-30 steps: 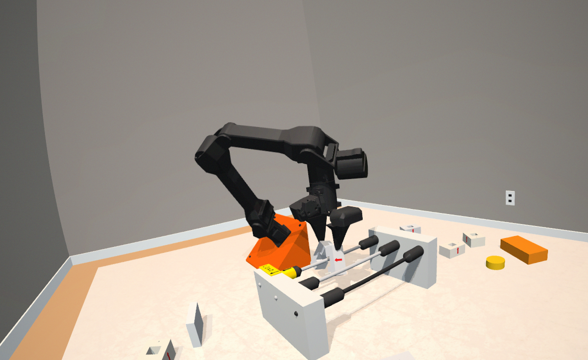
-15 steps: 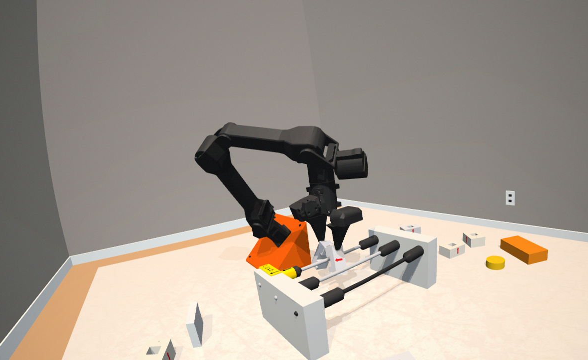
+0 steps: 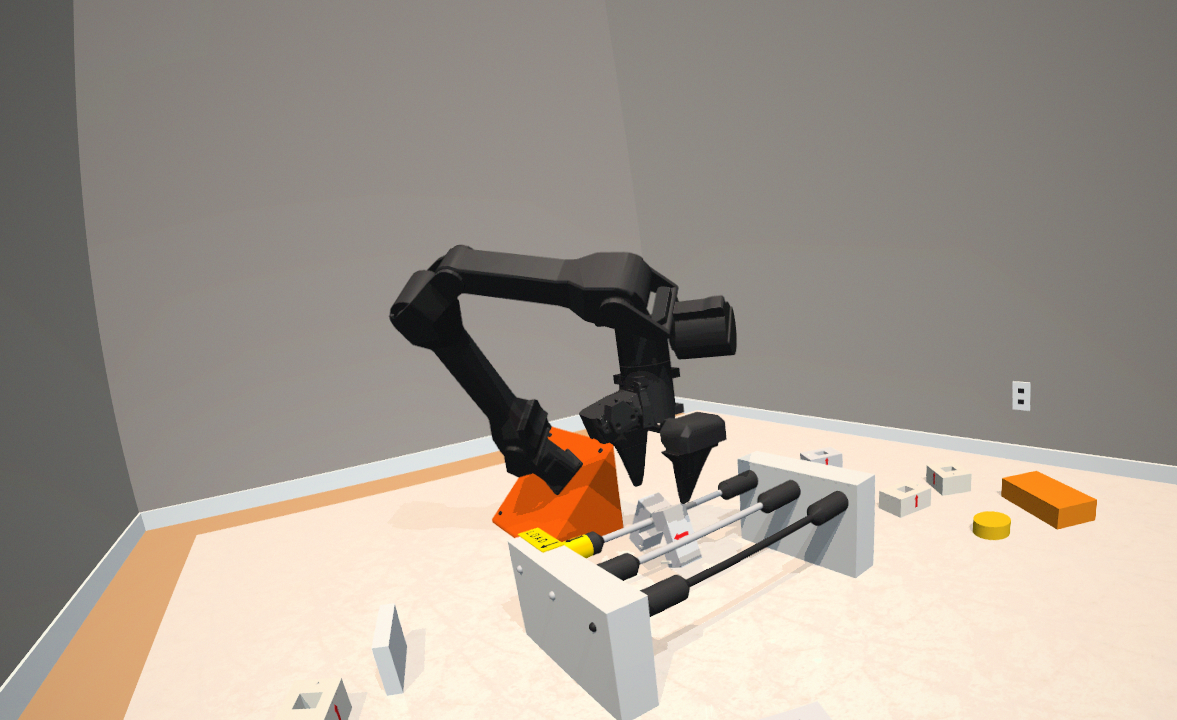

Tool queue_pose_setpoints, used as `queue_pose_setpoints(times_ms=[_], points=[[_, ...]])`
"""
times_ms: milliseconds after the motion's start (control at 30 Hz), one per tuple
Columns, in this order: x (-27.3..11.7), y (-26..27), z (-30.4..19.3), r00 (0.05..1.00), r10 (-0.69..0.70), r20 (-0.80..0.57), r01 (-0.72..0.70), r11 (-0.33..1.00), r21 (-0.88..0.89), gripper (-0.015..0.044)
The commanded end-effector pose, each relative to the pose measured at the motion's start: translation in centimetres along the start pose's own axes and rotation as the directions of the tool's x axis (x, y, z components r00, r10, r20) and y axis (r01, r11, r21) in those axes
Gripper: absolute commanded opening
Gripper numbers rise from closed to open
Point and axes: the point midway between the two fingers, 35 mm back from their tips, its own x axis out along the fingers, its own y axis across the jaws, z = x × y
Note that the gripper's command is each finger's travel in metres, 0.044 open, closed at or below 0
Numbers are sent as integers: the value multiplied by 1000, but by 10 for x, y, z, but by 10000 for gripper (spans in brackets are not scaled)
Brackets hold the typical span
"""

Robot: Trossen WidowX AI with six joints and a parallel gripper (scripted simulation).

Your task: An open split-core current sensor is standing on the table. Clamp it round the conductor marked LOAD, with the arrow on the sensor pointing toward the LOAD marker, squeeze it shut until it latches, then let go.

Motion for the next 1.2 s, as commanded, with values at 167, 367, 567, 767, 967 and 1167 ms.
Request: queue_pose_setpoints(times_ms=[167,367,567,767,967,1167], points=[[51,-1,0,999,-48,10,48,999,-5,440],[54,-1,0,999,-48,10,48,999,-5,440],[62,-1,0,999,-33,9,33,999,-5,440],[72,0,0,1000,4,8,-4,1000,-6,440],[76,2,-1,997,76,6,-76,997,-8,440],[78,5,-1,980,201,3,-201,980,-10,440]])
